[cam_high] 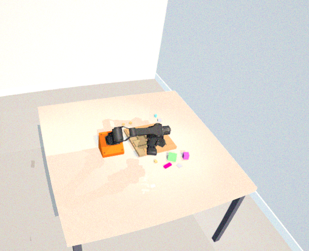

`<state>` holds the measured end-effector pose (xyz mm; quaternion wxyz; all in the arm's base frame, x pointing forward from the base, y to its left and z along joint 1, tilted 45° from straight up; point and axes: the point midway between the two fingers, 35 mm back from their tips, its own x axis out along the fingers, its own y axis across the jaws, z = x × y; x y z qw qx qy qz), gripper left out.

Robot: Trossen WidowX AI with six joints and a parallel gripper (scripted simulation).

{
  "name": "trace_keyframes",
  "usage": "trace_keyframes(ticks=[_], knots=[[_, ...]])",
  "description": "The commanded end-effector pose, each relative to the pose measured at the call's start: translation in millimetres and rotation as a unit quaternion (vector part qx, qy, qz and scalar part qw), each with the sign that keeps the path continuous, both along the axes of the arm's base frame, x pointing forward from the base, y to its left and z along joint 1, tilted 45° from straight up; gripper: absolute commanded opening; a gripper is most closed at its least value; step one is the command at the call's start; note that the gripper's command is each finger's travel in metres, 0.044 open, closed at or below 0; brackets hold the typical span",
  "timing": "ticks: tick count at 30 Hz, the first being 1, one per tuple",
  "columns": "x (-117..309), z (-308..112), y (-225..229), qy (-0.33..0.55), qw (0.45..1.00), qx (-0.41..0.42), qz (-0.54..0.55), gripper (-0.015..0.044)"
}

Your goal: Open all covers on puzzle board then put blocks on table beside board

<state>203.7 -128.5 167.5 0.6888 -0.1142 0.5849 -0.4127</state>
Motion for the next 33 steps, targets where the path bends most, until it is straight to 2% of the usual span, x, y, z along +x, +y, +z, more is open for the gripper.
trace_keyframes(ticks=[1, 33], knots=[[-0.9, -7.0, -4.5, 0.005, 1.0, 0.003, 0.0, 0.008], [-2.6, -43.3, -42.2, 0.003, 1.0, 0.001, 0.001, 0.008]])
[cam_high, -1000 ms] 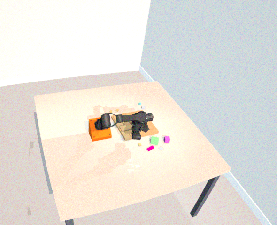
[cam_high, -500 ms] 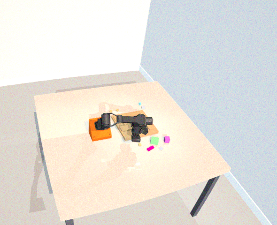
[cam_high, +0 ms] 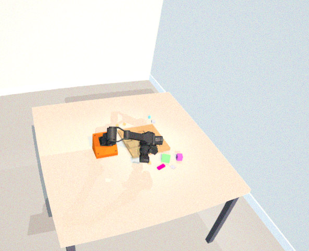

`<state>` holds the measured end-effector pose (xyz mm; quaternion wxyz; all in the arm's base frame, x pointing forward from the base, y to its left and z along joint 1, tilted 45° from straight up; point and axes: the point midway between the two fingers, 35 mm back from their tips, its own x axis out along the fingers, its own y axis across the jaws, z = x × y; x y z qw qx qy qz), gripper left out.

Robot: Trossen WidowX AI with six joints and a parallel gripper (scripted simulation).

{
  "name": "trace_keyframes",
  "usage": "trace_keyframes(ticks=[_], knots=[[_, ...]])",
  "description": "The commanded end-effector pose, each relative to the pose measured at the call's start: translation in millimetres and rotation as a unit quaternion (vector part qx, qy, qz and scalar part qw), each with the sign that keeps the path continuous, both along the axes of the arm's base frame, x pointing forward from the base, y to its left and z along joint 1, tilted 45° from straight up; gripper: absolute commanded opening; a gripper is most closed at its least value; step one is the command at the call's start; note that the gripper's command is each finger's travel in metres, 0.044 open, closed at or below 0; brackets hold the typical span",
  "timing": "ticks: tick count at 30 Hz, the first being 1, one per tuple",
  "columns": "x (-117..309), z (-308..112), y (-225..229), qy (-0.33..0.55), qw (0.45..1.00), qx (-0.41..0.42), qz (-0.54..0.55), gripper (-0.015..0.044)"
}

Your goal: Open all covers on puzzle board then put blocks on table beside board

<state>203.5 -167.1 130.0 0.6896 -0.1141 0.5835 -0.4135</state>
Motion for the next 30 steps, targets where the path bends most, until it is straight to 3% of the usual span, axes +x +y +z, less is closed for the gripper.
trace_keyframes(ticks=[1, 21, 30], knots=[[-2.7, -6.9, -4.8, 0.005, 1.0, 0.002, 0.001, 0.008], [-8.6, -22.3, -23.5, 0.006, 1.0, -0.005, 0.001, 0.008], [-6.9, -19.2, -22.8, 0.002, 1.0, -0.007, 0.0, 0.0316]])
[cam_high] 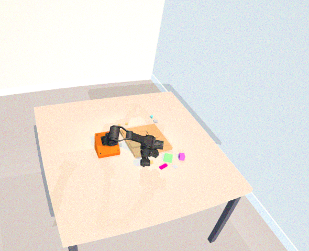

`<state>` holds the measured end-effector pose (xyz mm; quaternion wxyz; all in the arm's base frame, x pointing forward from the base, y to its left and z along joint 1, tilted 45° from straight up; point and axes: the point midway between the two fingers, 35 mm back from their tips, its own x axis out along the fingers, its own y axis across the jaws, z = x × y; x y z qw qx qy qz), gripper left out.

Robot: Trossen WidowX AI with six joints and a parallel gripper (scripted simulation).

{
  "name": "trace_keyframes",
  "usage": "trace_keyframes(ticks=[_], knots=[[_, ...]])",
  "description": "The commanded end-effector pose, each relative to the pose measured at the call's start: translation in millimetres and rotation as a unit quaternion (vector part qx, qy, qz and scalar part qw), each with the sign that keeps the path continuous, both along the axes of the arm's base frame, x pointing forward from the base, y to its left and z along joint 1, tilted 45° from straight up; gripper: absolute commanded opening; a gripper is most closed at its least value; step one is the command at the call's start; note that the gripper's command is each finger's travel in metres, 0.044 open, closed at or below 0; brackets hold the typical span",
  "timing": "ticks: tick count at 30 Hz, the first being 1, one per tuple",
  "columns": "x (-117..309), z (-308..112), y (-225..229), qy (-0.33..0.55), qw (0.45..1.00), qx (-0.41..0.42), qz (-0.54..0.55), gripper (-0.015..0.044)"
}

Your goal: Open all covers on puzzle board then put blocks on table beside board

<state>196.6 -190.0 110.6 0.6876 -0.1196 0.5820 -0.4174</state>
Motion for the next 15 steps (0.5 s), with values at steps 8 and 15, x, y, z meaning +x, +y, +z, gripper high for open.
trace_keyframes(ticks=[8, 15], knots=[[2.0, 6.9, 8.4, 0.0, 1.0, 0.003, 0.0, 0.044], [4.1, 21.3, 25.0, 0.001, 1.0, 0.006, 0.0, 0.044]])
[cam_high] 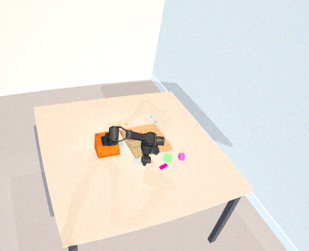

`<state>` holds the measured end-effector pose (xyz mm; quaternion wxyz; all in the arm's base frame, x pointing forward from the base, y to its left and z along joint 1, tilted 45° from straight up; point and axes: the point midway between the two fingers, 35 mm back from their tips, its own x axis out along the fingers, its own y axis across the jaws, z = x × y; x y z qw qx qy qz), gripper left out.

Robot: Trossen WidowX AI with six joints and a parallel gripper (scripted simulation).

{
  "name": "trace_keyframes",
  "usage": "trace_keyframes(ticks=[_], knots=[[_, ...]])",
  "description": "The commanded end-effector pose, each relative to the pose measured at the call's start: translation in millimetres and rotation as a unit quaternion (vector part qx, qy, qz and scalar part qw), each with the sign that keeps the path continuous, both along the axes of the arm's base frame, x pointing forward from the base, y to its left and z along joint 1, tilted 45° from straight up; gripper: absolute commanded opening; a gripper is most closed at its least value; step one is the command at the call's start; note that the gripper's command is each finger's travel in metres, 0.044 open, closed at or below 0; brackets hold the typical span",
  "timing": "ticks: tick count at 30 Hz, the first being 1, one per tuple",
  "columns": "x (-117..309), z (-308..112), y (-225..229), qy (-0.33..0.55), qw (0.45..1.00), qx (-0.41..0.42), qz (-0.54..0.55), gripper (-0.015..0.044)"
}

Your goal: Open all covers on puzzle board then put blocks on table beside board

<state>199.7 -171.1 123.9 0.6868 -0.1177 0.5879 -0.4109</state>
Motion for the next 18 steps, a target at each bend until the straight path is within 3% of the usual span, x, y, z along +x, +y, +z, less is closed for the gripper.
trace_keyframes(ticks=[1, 18], knots=[[1.1, 10.1, 8.5, -0.003, 1.0, -0.001, -0.002, 0.044], [4.2, 31.0, 45.6, 0.001, 1.0, 0.013, 0.02, 0.044]])
